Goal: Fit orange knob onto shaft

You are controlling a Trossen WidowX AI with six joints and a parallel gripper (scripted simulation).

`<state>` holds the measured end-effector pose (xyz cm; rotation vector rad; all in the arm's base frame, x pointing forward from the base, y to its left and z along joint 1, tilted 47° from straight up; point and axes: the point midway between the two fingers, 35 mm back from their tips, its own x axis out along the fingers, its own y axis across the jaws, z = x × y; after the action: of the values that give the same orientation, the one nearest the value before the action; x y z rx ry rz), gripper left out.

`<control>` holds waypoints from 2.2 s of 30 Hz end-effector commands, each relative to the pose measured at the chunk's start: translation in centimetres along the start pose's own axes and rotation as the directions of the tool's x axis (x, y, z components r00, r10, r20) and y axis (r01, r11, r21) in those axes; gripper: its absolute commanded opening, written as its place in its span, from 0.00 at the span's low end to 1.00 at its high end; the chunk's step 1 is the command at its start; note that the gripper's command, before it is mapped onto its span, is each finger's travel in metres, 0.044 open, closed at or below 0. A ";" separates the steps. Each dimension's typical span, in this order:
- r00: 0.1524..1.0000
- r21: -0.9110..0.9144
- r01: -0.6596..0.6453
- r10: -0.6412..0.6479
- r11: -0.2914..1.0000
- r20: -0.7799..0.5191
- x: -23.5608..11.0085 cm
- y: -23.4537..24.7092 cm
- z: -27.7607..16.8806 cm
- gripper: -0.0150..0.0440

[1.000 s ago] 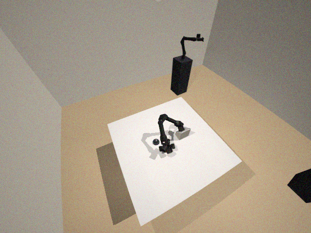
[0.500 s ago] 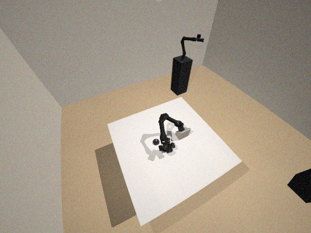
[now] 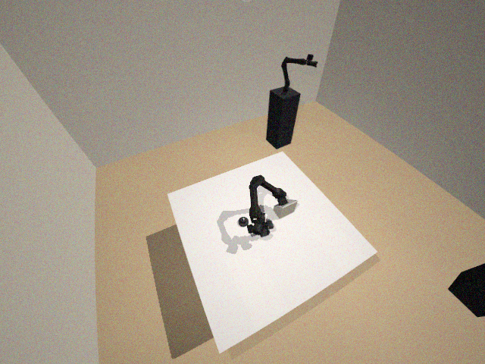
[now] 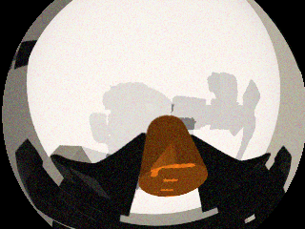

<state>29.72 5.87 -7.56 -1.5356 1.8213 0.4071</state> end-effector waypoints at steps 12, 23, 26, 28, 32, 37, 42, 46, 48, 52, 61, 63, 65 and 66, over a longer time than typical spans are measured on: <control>1.000 0.011 0.004 -0.004 1.000 0.008 -5.0 -0.1 0.2 0.25; 1.000 0.009 0.003 -0.003 1.000 0.005 -6.7 -0.2 -0.1 0.25; 1.000 0.007 0.003 -0.003 1.000 0.009 -6.5 -0.8 -0.7 0.25; 1.000 0.007 0.002 -0.002 1.000 0.011 -6.3 -1.3 -1.1 0.25; 1.000 0.005 0.002 -0.002 1.000 0.016 -6.0 -2.1 -1.9 0.25; 1.000 0.004 0.002 -0.002 1.000 0.020 -5.6 -3.1 -3.0 0.25; 1.000 0.003 0.002 -0.002 1.000 0.023 -5.2 -4.1 -4.2 0.25; 1.000 0.003 0.003 -0.003 1.000 0.024 -4.9 -4.8 -5.1 0.25; 1.000 0.003 0.003 -0.003 1.000 0.024 -4.7 -5.1 -5.6 0.25; 1.000 0.003 0.004 -0.004 1.000 0.024 -4.3 -5.8 -6.6 0.25; 1.000 0.004 0.006 -0.006 1.000 0.020 -3.5 -7.2 -9.0 0.25; 1.000 0.005 0.006 -0.006 1.000 0.019 -3.3 -7.4 -9.5 0.25; 1.000 0.005 0.006 -0.006 1.000 0.017 -3.1 -7.7 -10.1 0.25; 1.000 0.005 0.006 -0.007 1.000 0.016 -3.0 -7.8 -10.4 0.25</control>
<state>33.86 0.36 2.63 -1.5222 1.8075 0.4142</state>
